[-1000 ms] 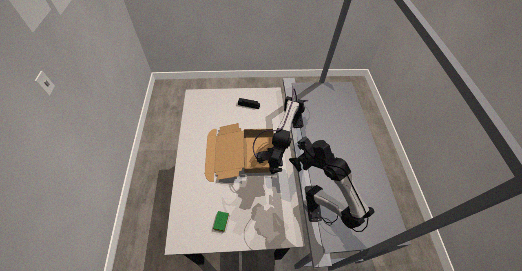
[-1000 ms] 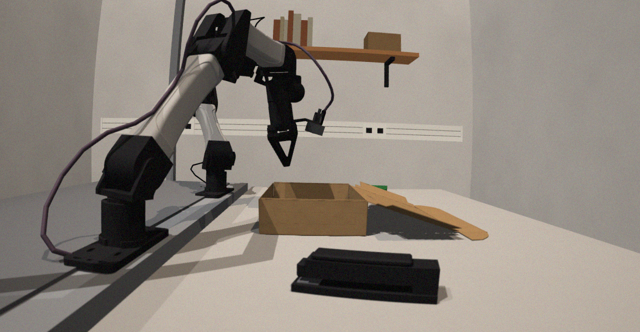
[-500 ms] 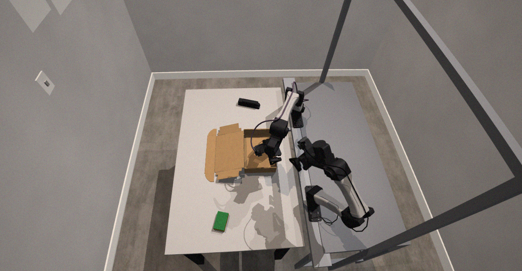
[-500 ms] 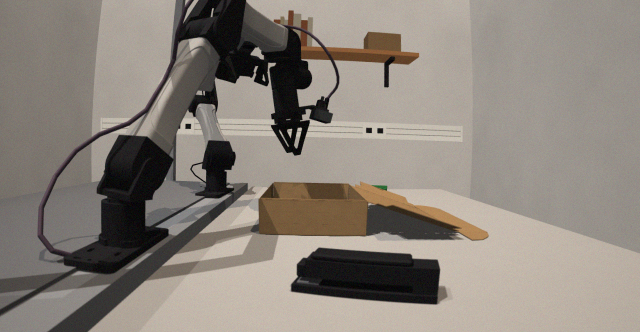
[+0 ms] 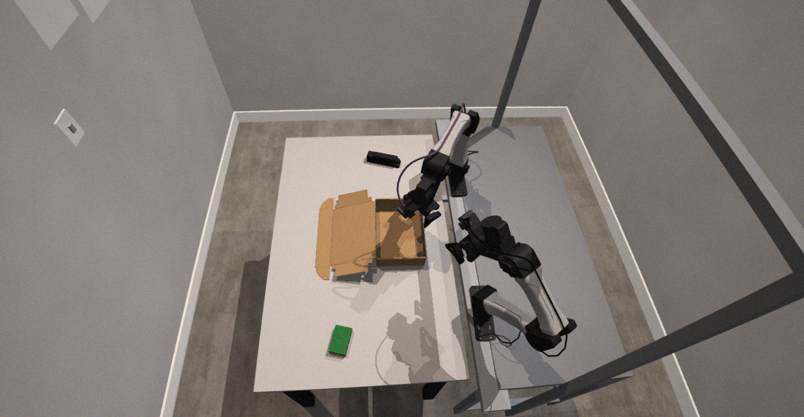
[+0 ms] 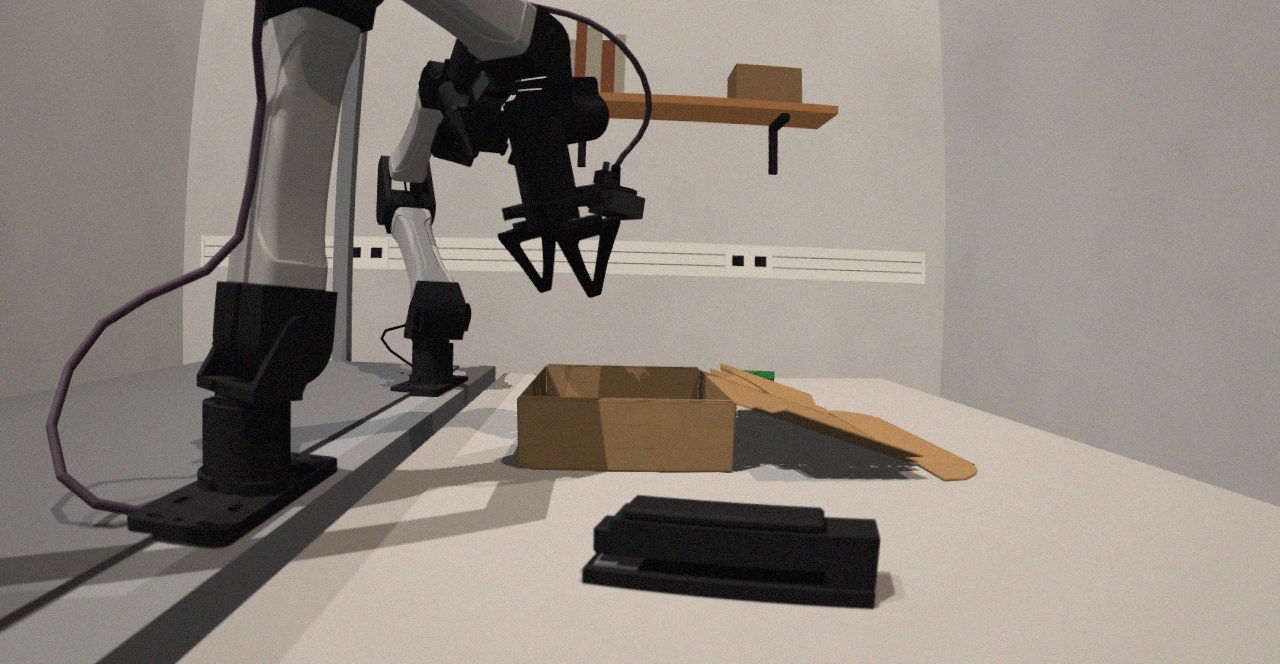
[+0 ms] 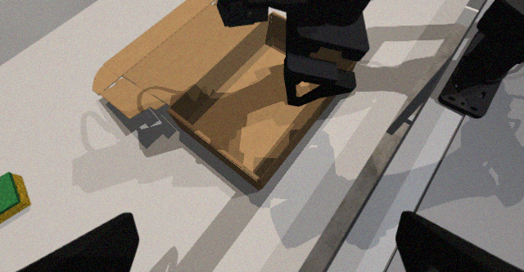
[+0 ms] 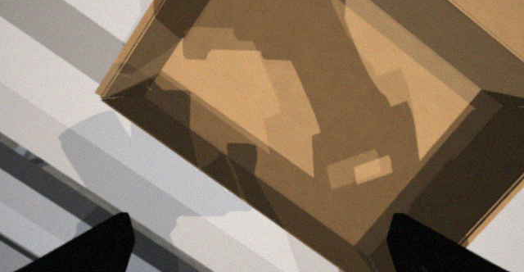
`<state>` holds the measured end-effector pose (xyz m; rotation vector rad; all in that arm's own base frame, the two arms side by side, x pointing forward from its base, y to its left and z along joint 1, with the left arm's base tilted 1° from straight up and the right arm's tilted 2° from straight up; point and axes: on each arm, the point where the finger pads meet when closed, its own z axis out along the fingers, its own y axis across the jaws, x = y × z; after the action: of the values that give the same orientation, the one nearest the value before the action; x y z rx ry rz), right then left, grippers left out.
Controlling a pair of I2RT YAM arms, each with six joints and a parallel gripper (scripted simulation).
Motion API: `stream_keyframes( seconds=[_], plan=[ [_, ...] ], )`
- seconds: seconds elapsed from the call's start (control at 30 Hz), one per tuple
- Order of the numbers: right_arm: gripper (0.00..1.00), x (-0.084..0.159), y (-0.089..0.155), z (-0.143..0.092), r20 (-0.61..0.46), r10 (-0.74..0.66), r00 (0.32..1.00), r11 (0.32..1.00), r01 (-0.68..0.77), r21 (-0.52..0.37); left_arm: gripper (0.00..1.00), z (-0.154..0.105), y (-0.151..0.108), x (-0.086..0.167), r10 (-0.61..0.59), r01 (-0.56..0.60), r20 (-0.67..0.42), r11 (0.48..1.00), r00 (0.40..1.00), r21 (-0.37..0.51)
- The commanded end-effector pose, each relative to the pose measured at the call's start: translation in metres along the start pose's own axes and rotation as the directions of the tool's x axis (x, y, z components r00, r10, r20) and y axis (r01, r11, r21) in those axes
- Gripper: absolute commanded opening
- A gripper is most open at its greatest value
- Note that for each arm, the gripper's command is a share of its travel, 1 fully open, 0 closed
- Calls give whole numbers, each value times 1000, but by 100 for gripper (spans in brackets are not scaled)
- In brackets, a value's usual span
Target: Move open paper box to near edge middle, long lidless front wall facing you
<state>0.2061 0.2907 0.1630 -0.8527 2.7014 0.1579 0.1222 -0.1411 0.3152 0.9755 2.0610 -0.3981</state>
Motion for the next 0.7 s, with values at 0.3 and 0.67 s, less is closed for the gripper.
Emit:
stream_keyframes(
  seconds=[0.3, 0.67],
  plan=[
    [100, 38, -21, 1, 150, -252, 956, 962, 264, -66, 100, -13, -24, -30, 95, -108, 107, 986, 990, 124],
    [100, 48, -25, 3, 132, -248, 960, 964, 258, -67, 100, -18, -31, -31, 119, -135, 108, 979, 987, 155]
  ],
)
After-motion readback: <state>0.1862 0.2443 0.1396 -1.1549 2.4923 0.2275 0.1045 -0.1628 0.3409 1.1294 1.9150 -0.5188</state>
